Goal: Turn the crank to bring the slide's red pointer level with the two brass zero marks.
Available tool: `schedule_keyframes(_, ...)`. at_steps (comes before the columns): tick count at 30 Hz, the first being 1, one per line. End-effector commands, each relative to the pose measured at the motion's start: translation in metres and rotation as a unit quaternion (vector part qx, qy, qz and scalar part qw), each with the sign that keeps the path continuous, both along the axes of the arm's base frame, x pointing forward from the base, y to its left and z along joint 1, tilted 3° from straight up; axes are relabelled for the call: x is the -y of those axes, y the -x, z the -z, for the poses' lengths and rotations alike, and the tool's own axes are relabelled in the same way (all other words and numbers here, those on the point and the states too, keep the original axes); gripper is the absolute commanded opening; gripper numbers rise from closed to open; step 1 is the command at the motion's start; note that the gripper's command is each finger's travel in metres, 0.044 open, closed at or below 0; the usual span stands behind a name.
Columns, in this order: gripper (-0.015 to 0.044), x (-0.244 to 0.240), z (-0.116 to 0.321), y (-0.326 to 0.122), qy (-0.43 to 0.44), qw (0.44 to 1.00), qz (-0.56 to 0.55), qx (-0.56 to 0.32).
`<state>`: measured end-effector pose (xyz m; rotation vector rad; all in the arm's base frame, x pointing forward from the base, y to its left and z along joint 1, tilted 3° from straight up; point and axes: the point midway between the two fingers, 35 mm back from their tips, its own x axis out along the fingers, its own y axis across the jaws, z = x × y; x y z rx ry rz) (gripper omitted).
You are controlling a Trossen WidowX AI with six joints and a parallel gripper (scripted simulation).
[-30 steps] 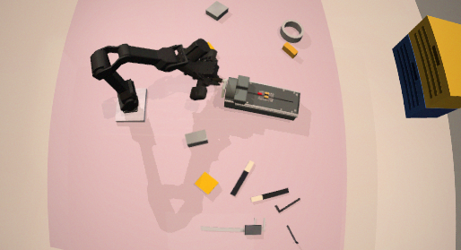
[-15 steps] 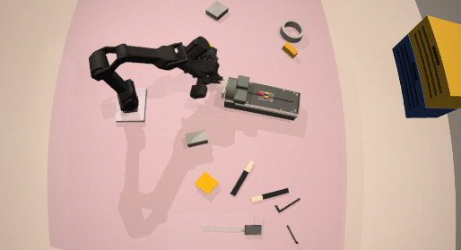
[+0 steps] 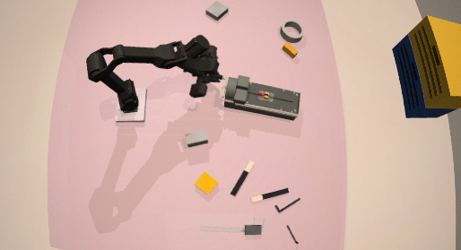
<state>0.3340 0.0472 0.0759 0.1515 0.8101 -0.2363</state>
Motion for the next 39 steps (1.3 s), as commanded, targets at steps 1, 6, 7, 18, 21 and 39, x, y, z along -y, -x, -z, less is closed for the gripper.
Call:
schedule_keyframes(1, 0.0000, 0.003, -0.009, 0.001, 0.001, 1.000, 0.000, 0.006)
schedule_keyframes(6, 0.0000, 0.006, -0.013, 0.002, 0.001, 1.000, 0.000, 0.006)
schedule_keyframes(7, 0.0000, 0.007, -0.014, 0.002, 0.001, 1.000, 0.000, 0.006)
schedule_keyframes(18, 0.0000, 0.016, -0.020, 0.004, 0.002, 1.000, 0.000, 0.006)
schedule_keyframes(21, 0.0000, 0.019, -0.021, 0.005, 0.002, 1.000, 0.000, 0.006)
schedule_keyframes(39, 0.0000, 0.032, -0.022, 0.009, 0.002, 1.000, 0.000, 0.006)
